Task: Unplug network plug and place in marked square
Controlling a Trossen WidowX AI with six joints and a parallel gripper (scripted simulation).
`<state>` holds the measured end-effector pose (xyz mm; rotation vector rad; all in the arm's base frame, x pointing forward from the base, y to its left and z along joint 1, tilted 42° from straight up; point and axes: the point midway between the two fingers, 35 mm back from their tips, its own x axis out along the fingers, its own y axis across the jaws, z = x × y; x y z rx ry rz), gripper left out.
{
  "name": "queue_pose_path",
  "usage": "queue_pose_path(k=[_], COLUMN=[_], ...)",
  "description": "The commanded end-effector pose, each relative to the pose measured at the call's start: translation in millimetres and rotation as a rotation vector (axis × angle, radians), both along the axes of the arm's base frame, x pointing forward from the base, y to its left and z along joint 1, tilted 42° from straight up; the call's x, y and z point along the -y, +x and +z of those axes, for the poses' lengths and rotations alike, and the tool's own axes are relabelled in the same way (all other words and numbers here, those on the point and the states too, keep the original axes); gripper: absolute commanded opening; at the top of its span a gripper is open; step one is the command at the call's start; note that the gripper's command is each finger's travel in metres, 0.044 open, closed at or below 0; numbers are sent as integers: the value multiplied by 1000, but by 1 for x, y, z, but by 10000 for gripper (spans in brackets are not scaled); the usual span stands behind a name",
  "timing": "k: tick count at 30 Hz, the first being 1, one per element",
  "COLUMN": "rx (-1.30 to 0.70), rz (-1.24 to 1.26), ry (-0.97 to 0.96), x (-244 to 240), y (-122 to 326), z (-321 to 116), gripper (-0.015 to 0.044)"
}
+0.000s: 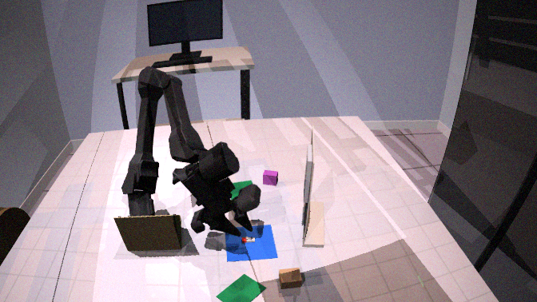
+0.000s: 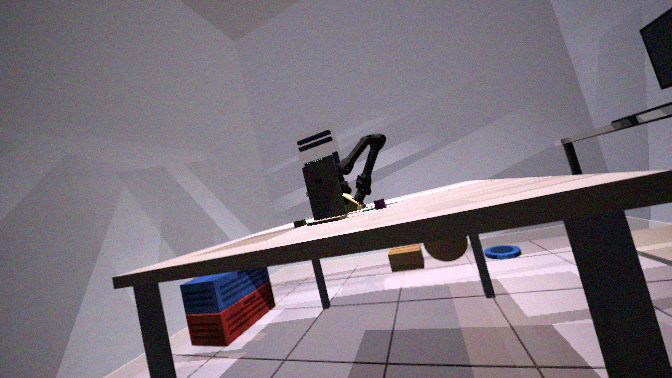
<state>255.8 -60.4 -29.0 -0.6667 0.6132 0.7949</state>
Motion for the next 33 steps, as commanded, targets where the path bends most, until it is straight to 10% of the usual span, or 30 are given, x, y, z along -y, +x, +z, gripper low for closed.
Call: queue_pose_path(k=[1, 33], rx=[6, 2], rz=[0, 0], ry=[-1, -5], x=[3, 34], y=[-2, -1], z=[5, 35], gripper=[156, 156])
